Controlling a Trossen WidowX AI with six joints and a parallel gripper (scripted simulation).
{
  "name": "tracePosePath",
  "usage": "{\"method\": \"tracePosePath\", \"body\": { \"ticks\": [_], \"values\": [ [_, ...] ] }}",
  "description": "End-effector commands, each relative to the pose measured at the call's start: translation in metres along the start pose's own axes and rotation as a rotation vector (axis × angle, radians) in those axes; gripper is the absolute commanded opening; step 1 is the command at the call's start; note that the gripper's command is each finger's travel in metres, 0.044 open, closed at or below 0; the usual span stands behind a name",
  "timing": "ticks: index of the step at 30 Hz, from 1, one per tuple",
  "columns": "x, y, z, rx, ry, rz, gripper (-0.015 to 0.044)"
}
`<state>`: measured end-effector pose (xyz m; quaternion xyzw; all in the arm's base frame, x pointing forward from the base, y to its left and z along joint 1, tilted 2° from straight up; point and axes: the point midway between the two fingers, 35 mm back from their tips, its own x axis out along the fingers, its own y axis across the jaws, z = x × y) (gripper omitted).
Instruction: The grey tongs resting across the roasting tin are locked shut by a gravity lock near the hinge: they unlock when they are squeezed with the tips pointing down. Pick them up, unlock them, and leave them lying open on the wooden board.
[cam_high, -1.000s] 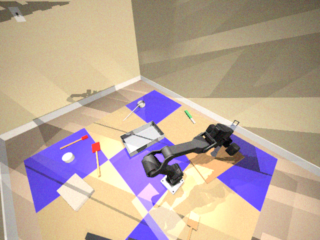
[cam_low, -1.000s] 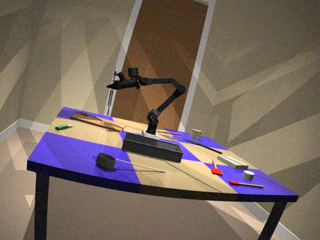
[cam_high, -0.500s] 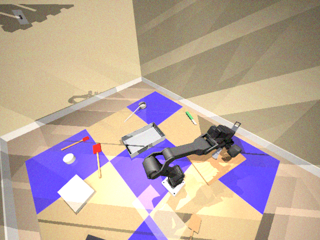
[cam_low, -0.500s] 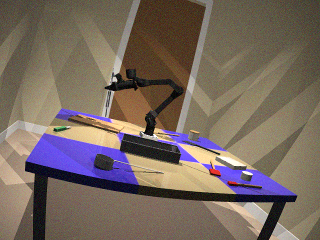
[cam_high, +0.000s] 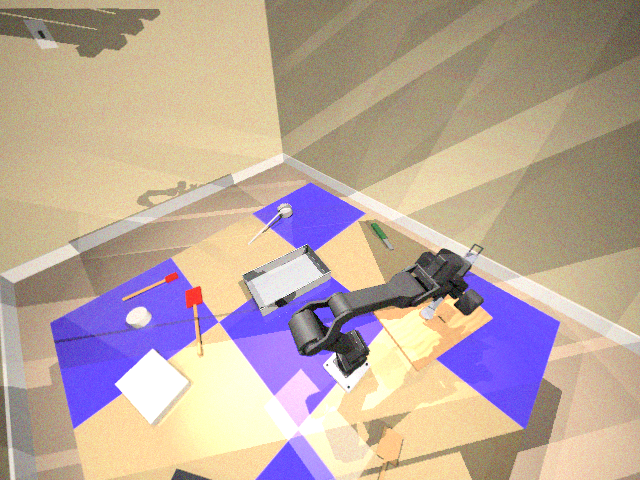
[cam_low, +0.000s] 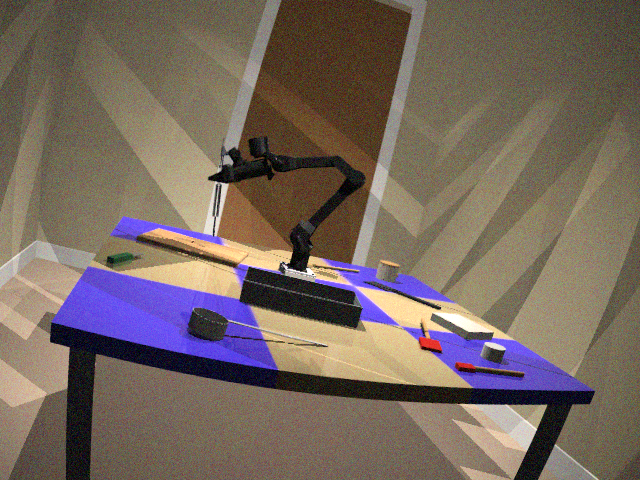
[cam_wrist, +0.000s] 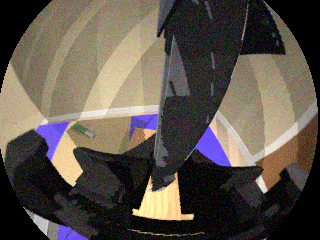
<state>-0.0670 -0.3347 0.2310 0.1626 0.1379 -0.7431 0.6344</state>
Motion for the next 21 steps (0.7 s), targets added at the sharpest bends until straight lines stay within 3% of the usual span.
{"method": "tracePosePath", "body": {
  "ticks": [1,21],
  "values": [
    [0.006,0.000,0.005,0.007,0.048,0.003,-0.0150],
    [0.034,0.000,-0.006,0.012,0.365,0.002,-0.0150]
  ]
}}
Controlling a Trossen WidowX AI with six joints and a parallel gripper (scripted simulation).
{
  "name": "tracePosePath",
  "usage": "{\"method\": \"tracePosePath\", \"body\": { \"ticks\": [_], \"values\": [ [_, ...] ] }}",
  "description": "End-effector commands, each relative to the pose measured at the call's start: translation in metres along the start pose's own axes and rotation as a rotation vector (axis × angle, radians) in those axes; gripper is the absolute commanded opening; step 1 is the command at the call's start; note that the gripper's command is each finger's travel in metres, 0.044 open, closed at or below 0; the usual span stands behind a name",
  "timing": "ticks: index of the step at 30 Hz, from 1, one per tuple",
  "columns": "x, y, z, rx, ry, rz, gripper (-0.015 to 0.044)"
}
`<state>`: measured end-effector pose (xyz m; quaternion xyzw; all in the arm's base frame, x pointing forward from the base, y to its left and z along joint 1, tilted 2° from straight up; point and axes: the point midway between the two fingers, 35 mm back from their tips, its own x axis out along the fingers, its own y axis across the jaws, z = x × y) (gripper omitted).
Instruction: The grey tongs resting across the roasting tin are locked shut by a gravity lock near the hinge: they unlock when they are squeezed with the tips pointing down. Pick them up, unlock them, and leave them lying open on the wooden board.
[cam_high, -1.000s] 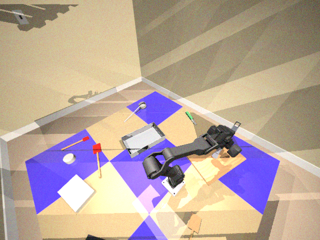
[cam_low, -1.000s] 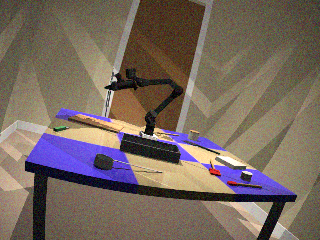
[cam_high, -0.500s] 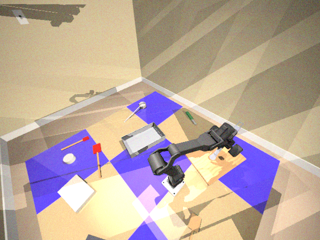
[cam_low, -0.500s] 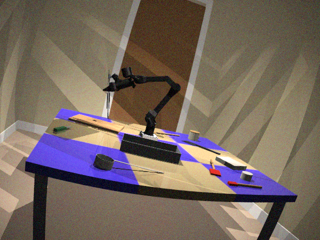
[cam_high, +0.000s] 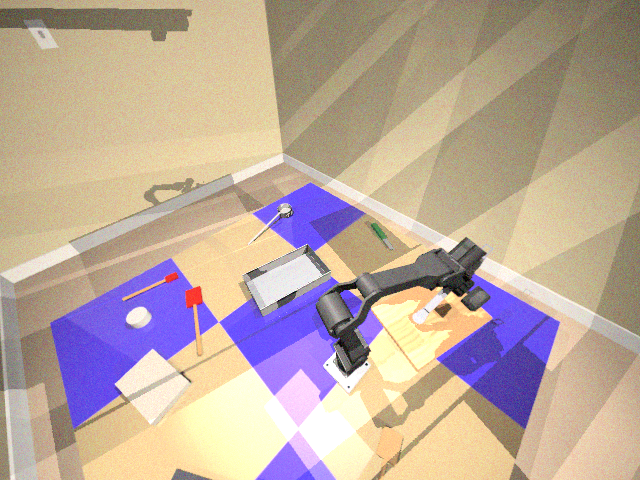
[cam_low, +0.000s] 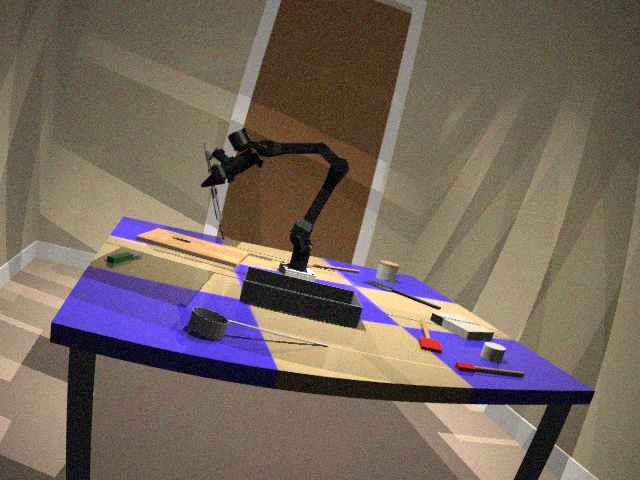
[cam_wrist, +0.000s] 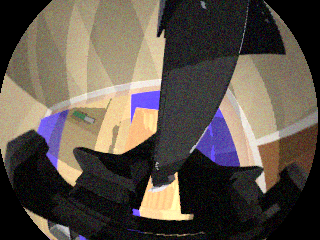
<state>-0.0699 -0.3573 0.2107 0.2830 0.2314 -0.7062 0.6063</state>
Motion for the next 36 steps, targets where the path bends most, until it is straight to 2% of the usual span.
{"method": "tracePosePath", "body": {
  "ticks": [1,36],
  "values": [
    [0.005,-0.001,0.004,0.000,0.063,-0.006,-0.0150],
    [0.032,0.000,-0.019,-0.004,0.620,-0.008,-0.0150]
  ]
}}
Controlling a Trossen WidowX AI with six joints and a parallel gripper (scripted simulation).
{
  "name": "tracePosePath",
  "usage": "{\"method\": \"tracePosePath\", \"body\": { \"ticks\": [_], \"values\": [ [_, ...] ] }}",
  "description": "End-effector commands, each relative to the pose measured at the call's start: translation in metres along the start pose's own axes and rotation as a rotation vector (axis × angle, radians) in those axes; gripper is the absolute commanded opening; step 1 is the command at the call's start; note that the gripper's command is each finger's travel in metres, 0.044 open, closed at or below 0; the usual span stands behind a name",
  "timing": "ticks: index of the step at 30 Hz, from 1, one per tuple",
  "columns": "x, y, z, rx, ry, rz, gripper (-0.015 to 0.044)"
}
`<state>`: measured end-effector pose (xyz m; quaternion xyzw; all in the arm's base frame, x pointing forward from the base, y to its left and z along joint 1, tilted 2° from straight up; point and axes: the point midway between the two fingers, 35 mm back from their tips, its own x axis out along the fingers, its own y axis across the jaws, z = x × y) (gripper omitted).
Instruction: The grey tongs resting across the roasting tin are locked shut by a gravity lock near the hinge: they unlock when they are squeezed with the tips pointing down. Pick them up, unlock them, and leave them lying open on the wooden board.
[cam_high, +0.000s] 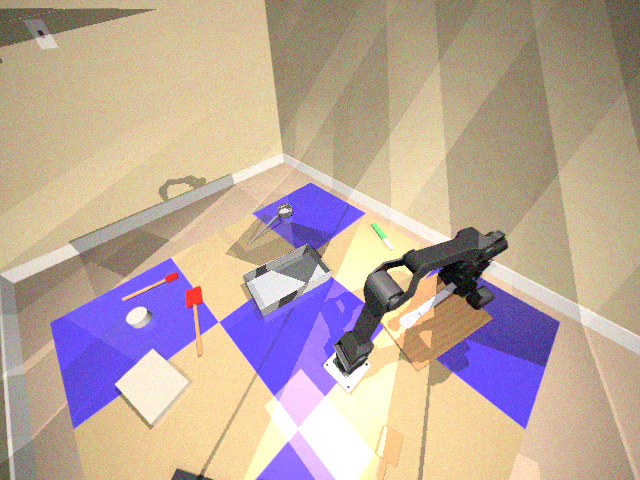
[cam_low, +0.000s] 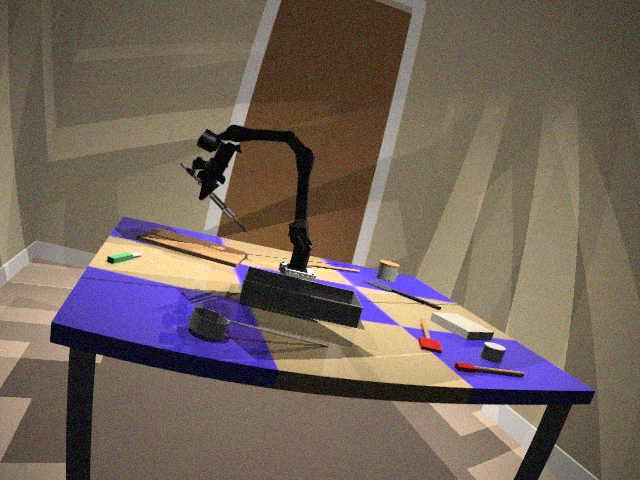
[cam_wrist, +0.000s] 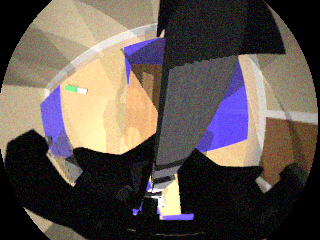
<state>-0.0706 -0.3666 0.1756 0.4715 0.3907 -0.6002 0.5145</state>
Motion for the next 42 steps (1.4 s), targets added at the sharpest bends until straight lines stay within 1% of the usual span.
{"method": "tracePosePath", "body": {
  "ticks": [1,13,25,42],
  "values": [
    [0.001,-0.001,0.001,-0.009,0.067,-0.007,-0.0150],
    [0.007,0.000,-0.006,-0.012,0.247,-0.010,-0.0150],
    [0.009,0.000,-0.007,-0.012,0.249,-0.010,-0.0150],
    [0.036,-0.001,-0.009,-0.012,0.249,-0.010,-0.0150]
  ]
}}
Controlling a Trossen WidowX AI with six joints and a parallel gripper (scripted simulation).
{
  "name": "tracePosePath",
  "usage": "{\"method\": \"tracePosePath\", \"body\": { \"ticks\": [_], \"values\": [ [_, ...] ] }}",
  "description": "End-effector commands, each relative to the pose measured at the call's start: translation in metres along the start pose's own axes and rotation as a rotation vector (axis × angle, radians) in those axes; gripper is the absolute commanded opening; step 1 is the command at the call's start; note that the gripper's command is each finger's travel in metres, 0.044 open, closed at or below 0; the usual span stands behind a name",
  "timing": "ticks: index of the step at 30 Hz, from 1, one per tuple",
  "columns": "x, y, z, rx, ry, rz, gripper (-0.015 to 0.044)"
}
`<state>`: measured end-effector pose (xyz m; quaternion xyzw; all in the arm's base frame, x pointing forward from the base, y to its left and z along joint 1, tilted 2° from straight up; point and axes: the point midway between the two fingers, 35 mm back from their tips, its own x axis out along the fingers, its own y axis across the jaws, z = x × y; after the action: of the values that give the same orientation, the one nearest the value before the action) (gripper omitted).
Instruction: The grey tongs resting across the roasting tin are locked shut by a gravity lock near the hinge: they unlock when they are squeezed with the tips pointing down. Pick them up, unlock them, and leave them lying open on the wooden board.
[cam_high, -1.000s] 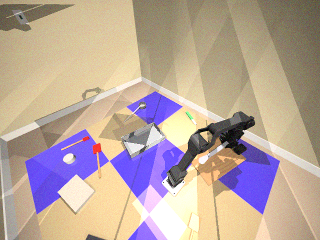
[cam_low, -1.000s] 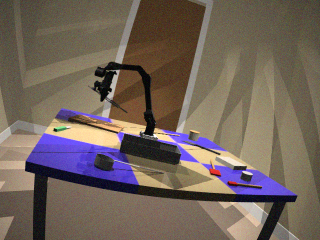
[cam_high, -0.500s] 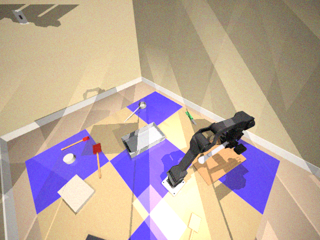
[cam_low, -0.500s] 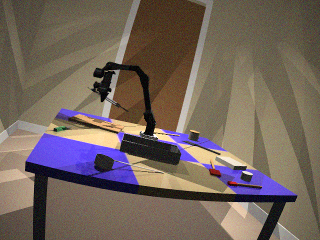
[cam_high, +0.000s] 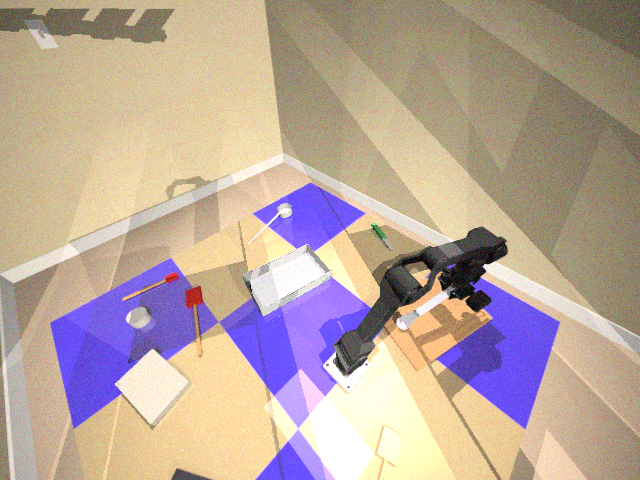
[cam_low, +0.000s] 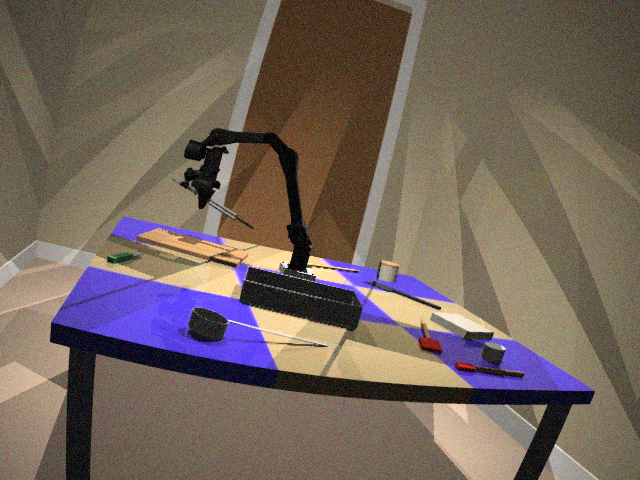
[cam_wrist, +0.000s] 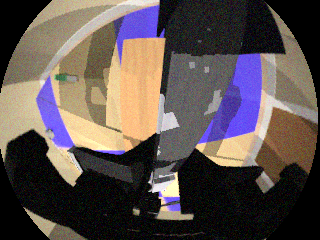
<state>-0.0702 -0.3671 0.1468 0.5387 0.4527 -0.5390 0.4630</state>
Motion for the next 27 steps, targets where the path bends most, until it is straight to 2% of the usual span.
{"method": "tracePosePath", "body": {
  "ticks": [1,27],
  "values": [
    [0.010,-0.001,0.000,-0.007,0.006,-0.006,-0.0150],
    [0.052,-0.001,0.000,-0.007,0.006,-0.006,-0.0150]
  ]
}}
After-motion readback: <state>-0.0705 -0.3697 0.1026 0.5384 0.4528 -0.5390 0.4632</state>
